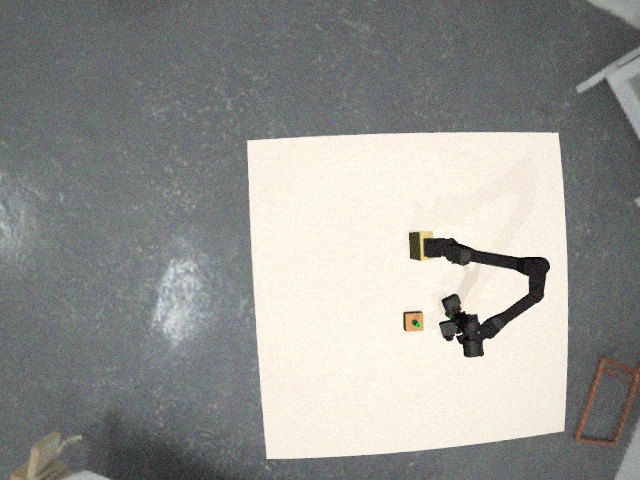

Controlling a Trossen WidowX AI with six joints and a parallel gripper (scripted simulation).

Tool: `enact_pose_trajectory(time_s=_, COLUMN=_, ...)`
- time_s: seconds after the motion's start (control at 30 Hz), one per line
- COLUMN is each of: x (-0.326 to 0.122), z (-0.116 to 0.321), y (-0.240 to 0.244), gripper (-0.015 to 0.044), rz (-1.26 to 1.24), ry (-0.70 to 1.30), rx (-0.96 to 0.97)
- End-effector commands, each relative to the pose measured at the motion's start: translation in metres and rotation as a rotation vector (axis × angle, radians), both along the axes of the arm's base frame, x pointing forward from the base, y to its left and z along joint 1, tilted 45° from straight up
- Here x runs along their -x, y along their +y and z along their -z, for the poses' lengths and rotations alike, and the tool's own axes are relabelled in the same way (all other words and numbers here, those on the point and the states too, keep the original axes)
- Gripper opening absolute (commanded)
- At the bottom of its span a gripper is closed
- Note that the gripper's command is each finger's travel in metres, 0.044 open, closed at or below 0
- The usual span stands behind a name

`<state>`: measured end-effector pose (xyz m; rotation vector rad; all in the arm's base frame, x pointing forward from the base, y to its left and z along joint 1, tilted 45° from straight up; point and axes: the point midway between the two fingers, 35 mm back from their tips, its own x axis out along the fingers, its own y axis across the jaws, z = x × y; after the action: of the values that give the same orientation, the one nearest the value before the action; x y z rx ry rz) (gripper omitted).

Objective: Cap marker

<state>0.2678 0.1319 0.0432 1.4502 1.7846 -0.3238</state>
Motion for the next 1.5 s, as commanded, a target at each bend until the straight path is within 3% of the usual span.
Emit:
enact_pose_trajectory(time_s=0.0, x=-0.003, z=-0.007, y=-0.006, gripper=0.0, rz=-0.001, ry=-0.011, rx=-0.002)
enact_pose_trajectory(time_s=0.67, x=-0.003, z=-0.04, y=-0.04, gripper=0.0, rz=-0.001, ry=-0.01, rx=-0.002)
enact_pose_trajectory(time_s=1.47, x=-0.027, z=-0.005, y=-0.119, gripper=0.0, rz=0.007, ry=-0.008, rx=0.03)
